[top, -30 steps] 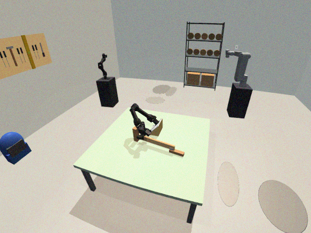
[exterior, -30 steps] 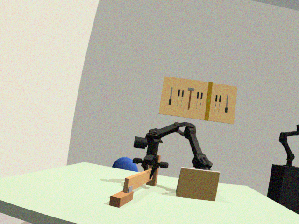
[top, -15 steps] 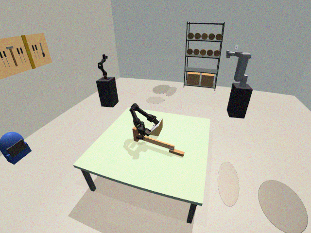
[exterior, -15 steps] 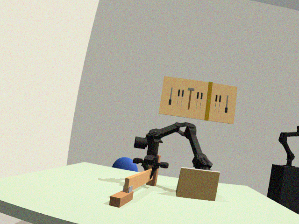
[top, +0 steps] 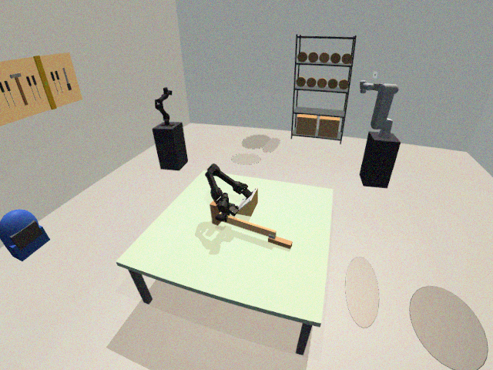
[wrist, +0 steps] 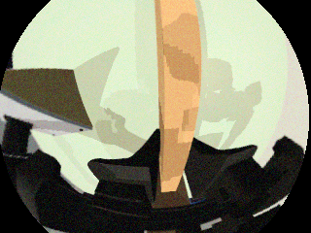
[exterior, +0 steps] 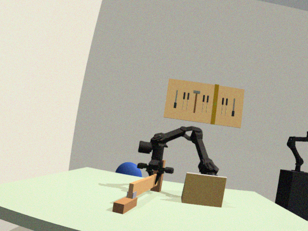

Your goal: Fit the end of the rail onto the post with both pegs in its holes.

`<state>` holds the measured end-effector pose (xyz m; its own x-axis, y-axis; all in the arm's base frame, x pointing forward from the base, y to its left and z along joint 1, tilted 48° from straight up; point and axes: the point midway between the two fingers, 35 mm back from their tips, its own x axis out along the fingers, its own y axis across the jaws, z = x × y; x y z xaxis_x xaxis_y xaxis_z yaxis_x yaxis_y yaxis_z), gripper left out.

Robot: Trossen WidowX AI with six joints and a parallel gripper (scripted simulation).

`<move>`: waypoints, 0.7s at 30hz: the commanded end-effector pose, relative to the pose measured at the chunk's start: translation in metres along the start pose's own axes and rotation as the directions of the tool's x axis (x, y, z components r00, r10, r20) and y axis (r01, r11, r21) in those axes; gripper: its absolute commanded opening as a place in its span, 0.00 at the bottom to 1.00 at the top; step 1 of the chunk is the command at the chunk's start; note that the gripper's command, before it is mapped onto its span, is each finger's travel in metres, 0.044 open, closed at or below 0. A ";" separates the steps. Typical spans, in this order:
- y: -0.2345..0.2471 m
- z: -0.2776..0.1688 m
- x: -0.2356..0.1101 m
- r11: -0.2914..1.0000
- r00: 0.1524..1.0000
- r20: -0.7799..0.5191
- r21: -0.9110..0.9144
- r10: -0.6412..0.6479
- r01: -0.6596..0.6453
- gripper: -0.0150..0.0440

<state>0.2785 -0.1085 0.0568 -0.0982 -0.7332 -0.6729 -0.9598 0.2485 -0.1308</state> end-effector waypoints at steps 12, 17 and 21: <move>0.000 -0.006 -0.002 1.000 1.000 0.001 0.001 -0.005 0.005 0.25; 0.000 -0.008 -0.002 1.000 1.000 0.001 0.001 -0.005 0.005 0.25; 0.000 -0.005 -0.001 1.000 1.000 -0.001 0.000 -0.001 0.001 0.43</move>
<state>0.2776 -0.1112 0.0611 -0.0968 -0.7335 -0.6728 -0.9598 0.2477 -0.1320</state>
